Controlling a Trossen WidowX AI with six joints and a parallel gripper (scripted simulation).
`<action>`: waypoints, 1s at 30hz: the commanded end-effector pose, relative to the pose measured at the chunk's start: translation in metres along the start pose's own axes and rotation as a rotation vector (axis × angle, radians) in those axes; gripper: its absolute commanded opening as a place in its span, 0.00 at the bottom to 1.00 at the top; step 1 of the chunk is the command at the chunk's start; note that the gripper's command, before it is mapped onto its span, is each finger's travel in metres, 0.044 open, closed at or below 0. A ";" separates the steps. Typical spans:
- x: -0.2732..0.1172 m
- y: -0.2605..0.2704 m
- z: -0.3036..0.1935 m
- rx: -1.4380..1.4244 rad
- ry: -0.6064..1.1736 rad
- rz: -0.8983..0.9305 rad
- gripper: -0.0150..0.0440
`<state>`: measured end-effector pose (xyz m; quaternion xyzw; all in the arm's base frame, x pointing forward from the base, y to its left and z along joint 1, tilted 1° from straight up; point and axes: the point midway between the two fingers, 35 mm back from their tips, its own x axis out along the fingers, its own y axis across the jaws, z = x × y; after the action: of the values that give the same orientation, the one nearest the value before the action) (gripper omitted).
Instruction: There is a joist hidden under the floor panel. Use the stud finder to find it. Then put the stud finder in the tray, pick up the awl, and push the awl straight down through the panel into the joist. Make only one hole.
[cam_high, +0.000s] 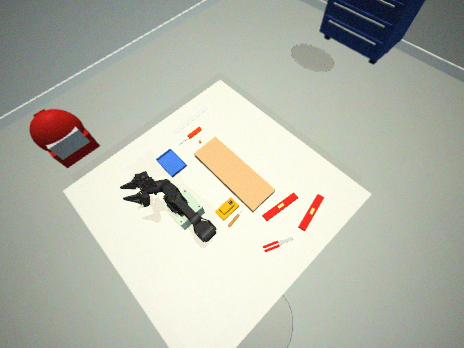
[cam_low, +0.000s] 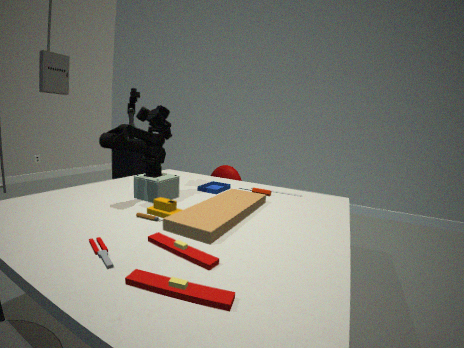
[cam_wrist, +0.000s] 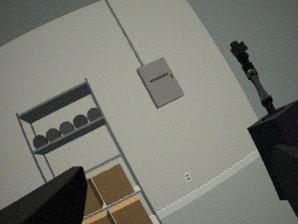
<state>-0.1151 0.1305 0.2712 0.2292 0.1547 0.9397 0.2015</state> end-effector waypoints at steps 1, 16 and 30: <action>0.000 -0.002 0.001 -0.003 -0.004 -0.011 0.98; -0.120 -0.155 0.092 -0.164 -0.292 -0.987 1.00; -0.331 -0.159 0.096 -0.139 -0.311 -1.869 1.00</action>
<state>0.2239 0.1677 0.1849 0.1503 0.1728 0.4311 0.8727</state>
